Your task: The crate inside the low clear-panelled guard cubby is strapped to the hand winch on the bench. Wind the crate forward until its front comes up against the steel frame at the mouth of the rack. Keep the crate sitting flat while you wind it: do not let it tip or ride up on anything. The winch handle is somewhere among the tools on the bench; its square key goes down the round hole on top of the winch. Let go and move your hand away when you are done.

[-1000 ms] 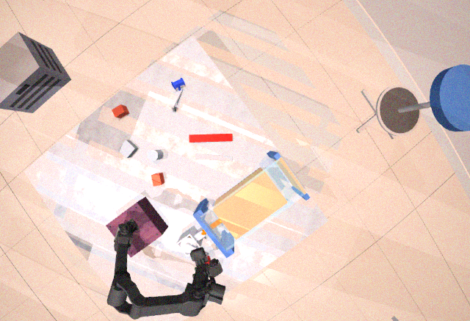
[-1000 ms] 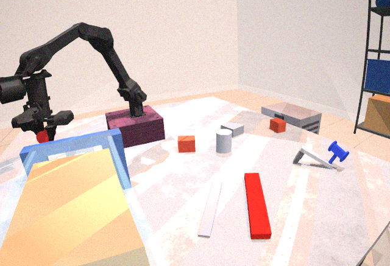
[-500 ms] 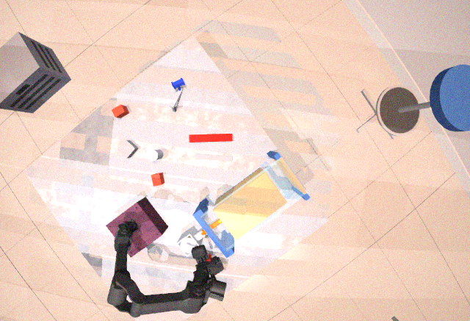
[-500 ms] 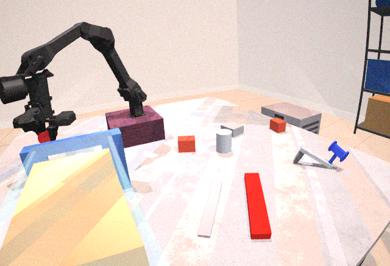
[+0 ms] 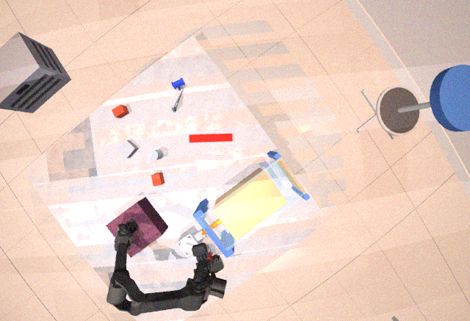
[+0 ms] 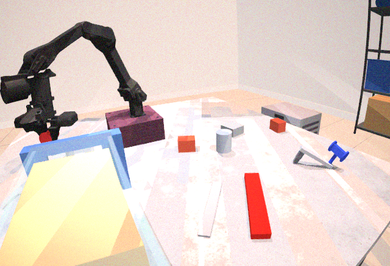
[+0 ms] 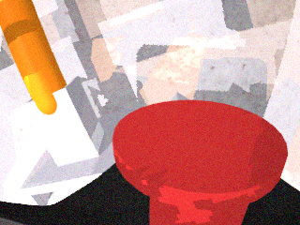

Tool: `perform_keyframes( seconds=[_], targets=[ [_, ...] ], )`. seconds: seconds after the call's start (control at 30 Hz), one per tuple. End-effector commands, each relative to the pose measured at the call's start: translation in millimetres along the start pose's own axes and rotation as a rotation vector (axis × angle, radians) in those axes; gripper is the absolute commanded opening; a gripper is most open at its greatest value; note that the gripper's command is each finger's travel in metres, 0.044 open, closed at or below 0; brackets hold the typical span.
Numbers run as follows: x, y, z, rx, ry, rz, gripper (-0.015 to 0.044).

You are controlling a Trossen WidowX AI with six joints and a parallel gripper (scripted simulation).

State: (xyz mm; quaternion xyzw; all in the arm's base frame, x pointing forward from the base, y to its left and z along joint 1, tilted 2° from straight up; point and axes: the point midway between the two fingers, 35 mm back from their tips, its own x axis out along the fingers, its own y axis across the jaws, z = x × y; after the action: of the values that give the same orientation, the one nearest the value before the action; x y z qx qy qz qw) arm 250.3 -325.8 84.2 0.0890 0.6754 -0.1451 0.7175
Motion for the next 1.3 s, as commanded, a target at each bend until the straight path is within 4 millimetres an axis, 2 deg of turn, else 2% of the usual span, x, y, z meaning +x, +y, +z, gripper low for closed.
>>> perform_keyframes(
  seconds=[0.0,1.27],
  targets=[
    [0.1,28.0,8.9,-0.040,-0.005,0.050,0.0000],
    [-0.2,33.2,9.9,-0.040,-0.005,0.051,0.0000]
  ],
)
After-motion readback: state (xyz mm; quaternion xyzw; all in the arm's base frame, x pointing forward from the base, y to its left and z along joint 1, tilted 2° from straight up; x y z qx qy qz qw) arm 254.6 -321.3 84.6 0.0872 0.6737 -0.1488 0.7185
